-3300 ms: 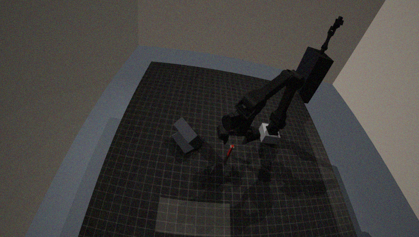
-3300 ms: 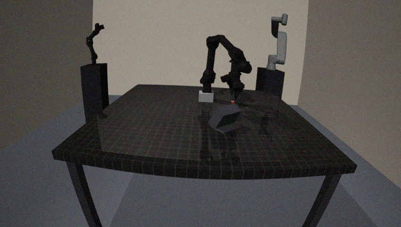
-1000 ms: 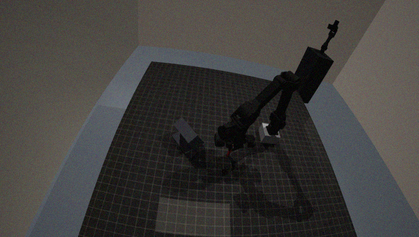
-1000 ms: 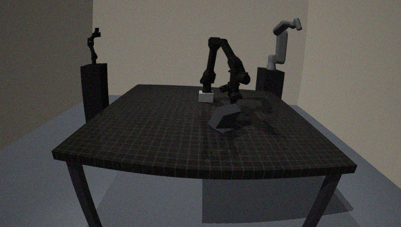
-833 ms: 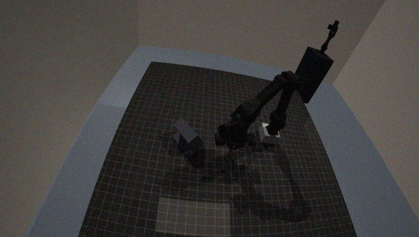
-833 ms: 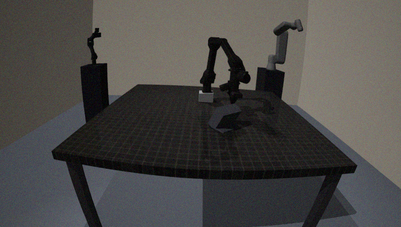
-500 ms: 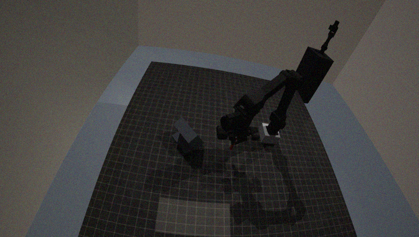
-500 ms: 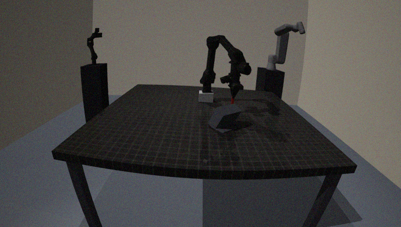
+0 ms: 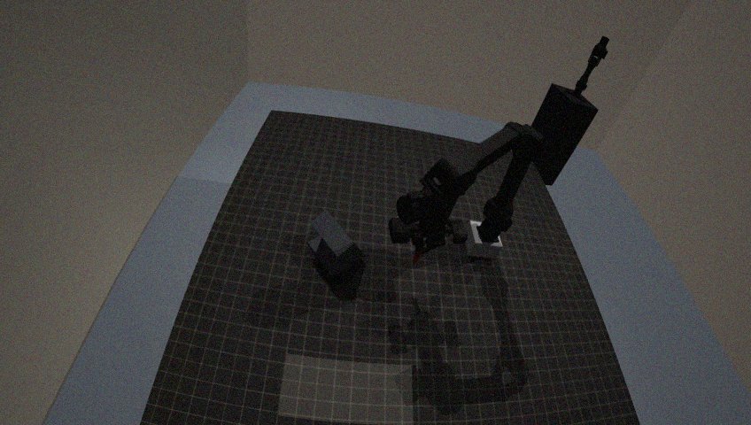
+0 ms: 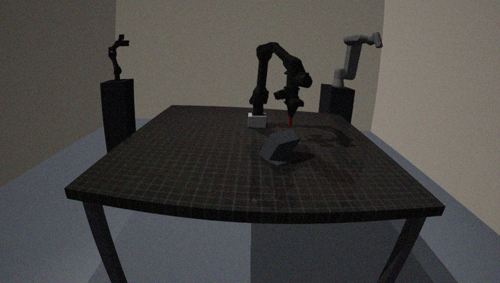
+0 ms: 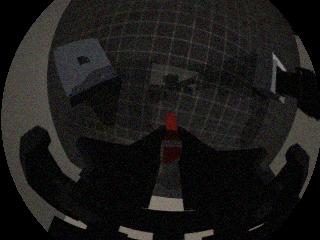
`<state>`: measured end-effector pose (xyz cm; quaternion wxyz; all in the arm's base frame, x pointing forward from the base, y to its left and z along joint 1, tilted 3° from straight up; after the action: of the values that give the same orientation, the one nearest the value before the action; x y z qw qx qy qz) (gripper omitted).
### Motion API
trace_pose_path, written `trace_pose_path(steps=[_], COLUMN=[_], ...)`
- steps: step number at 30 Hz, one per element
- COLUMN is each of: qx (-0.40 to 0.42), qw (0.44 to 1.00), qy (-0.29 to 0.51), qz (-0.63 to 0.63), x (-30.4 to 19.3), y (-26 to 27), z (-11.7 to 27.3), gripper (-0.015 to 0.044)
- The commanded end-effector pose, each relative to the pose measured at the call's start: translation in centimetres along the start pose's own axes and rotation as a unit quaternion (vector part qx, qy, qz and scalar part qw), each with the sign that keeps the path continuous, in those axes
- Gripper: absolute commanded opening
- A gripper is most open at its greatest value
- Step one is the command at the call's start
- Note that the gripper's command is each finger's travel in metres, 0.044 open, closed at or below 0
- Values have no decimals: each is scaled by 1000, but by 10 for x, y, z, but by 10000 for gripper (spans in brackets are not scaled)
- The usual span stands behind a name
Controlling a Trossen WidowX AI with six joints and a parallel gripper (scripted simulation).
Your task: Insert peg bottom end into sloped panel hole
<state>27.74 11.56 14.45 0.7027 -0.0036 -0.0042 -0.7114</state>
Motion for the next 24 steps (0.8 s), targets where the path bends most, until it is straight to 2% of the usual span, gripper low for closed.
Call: trace_pose_path(steps=[1,24], qx=[1,21], qw=[1000,995], qy=[7,47], qz=[11,88], x=[2,16], y=[1,10], z=[-1,-8], gripper=[0,0])
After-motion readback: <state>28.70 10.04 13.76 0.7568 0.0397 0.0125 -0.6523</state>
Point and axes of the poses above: the point midway between the two fingers, 35 mm back from their tips, its own z axis back along the fingers, its own y axis across the jaws, x = y × z, the point moved 6 cm from there along z, back along the fingers, and after that the axes turned 1 degree about -z, right-handed, at the moved point
